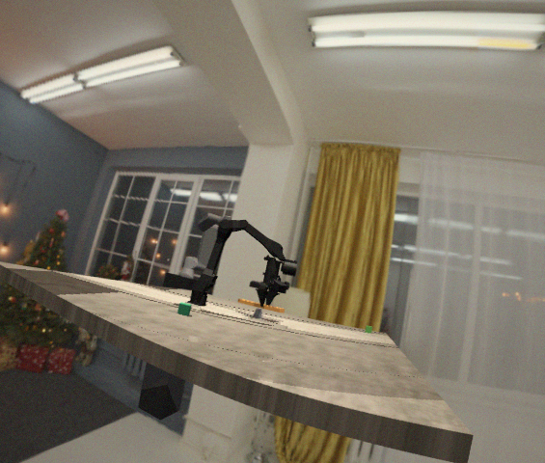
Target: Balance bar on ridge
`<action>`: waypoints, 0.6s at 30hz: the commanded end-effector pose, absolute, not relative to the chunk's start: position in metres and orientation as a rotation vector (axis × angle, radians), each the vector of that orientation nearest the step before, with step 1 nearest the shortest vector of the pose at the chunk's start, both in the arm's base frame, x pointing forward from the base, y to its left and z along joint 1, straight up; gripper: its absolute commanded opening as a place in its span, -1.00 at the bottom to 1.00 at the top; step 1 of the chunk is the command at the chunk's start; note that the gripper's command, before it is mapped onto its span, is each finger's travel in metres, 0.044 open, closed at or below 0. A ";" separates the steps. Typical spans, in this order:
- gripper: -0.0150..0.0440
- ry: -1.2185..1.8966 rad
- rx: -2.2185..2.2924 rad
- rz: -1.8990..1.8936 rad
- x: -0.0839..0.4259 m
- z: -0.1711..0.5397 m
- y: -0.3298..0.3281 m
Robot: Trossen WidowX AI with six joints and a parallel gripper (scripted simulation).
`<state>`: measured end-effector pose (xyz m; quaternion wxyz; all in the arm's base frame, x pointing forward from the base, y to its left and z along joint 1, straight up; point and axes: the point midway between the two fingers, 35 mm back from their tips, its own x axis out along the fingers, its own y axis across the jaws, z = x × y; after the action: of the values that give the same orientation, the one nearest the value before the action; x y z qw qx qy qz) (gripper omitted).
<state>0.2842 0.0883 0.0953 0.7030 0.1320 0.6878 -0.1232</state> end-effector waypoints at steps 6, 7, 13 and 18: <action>-0.49 1.529 0.292 -0.274 0.285 0.094 0.088; -0.49 1.529 0.292 -0.274 0.285 0.094 0.088; -0.49 1.529 0.292 -0.274 0.285 0.094 0.088; -0.49 1.529 0.292 -0.274 0.285 0.093 0.088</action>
<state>0.2842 0.0883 0.0938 0.7030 0.1320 0.6878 -0.1232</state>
